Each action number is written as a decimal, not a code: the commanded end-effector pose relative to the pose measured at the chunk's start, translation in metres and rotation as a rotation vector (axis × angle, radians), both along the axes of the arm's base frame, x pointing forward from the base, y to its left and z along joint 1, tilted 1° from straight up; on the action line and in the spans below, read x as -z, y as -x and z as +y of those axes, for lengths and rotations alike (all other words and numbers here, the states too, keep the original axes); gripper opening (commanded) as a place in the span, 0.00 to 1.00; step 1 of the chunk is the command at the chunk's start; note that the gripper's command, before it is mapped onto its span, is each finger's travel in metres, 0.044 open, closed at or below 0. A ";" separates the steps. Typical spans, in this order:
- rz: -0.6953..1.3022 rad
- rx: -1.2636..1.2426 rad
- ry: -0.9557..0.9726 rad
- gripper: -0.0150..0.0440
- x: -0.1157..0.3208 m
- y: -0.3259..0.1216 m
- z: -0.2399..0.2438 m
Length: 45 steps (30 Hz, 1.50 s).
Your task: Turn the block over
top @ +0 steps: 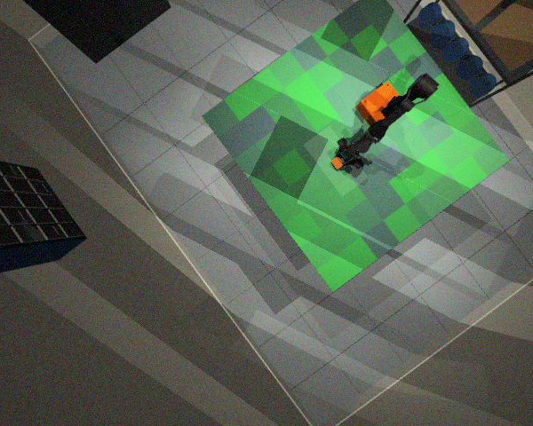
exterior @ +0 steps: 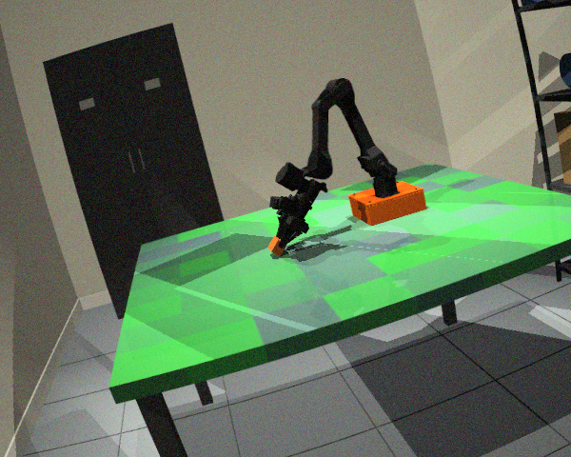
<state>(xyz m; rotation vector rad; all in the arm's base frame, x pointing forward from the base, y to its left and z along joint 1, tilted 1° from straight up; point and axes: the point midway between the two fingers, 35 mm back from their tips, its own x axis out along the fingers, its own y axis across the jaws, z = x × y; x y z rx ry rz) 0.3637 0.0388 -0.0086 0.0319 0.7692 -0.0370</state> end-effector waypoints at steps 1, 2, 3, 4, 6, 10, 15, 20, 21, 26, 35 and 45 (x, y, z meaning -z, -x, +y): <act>-0.025 -0.002 0.011 0.25 0.011 0.004 0.000; -0.039 -0.001 0.010 0.25 0.012 0.004 -0.001; -0.053 0.000 0.009 0.25 0.013 0.004 -0.001; -0.066 0.002 0.009 0.25 0.014 0.004 -0.001; -0.094 0.005 0.007 0.25 0.015 0.004 -0.001; -0.147 0.009 0.004 0.25 0.017 0.006 -0.002; -0.212 0.012 0.004 0.25 0.017 0.010 -0.002; -0.273 0.012 0.010 0.25 0.016 0.016 -0.003; -0.285 0.012 0.011 0.25 0.016 0.017 -0.003; -0.343 0.010 0.018 0.25 0.013 0.025 -0.003; -0.366 0.011 0.019 0.25 0.008 0.027 -0.003; -0.366 0.011 0.019 0.25 0.008 0.027 -0.003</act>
